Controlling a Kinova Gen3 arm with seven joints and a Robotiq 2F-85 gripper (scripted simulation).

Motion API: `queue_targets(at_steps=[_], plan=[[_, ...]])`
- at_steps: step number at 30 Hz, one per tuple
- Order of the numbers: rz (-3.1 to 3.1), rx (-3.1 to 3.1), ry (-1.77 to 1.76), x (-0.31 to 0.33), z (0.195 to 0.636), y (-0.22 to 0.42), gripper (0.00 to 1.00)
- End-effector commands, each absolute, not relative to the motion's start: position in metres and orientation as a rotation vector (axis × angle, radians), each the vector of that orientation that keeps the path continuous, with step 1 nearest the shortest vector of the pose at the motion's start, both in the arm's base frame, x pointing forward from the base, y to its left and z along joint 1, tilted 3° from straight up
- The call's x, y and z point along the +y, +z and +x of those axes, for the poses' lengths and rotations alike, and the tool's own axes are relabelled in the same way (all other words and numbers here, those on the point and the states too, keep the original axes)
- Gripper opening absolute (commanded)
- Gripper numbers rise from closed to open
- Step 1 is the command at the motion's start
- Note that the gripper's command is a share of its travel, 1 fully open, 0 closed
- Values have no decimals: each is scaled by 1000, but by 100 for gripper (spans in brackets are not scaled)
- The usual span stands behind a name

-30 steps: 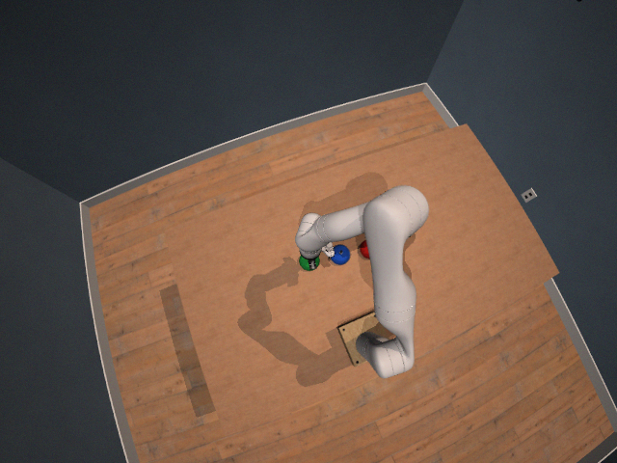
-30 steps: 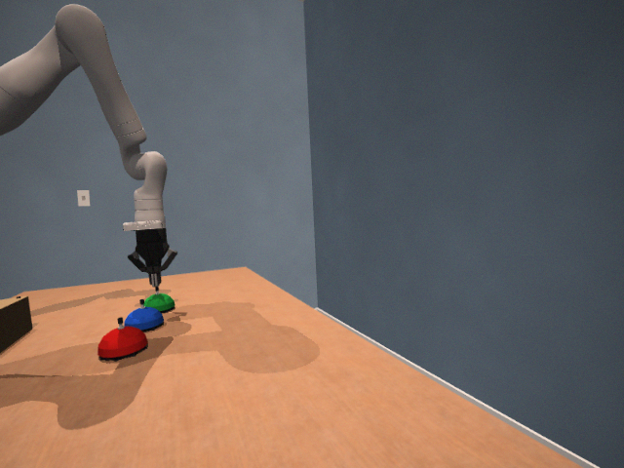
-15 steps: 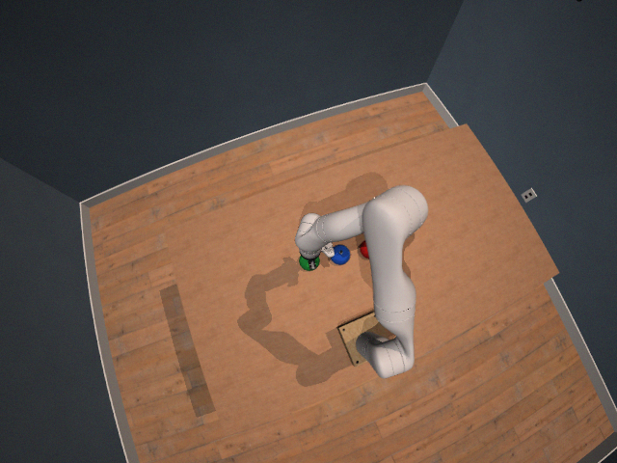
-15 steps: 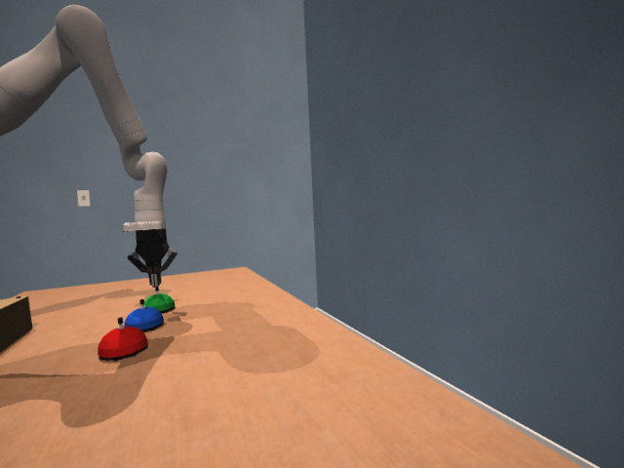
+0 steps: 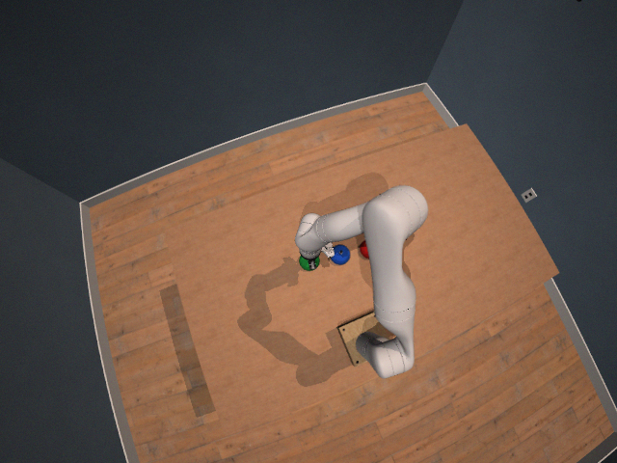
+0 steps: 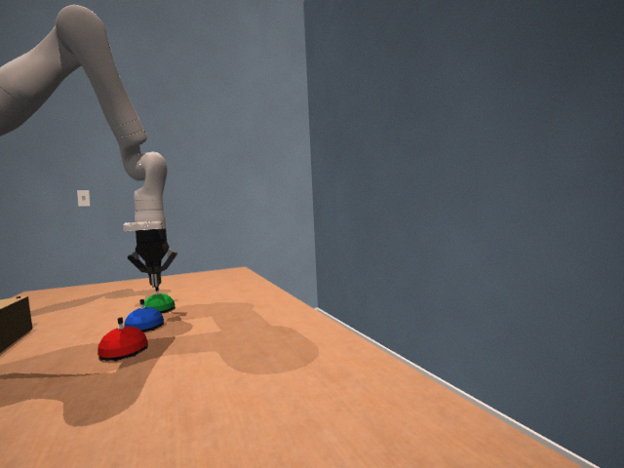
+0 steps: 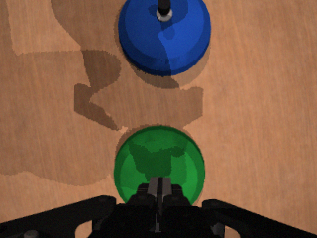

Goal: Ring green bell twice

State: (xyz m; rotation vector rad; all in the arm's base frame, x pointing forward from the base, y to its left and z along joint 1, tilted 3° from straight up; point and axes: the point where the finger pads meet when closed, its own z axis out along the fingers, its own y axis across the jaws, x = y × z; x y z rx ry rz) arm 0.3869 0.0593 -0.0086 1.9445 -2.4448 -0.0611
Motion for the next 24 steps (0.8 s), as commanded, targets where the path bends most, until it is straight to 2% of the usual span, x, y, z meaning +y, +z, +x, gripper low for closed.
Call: queue_targets(at_steps=[1, 24], plan=[[1943, -2449, -61, 60, 387, -10, 0], [1943, -2449, -61, 60, 386, -17, 0]])
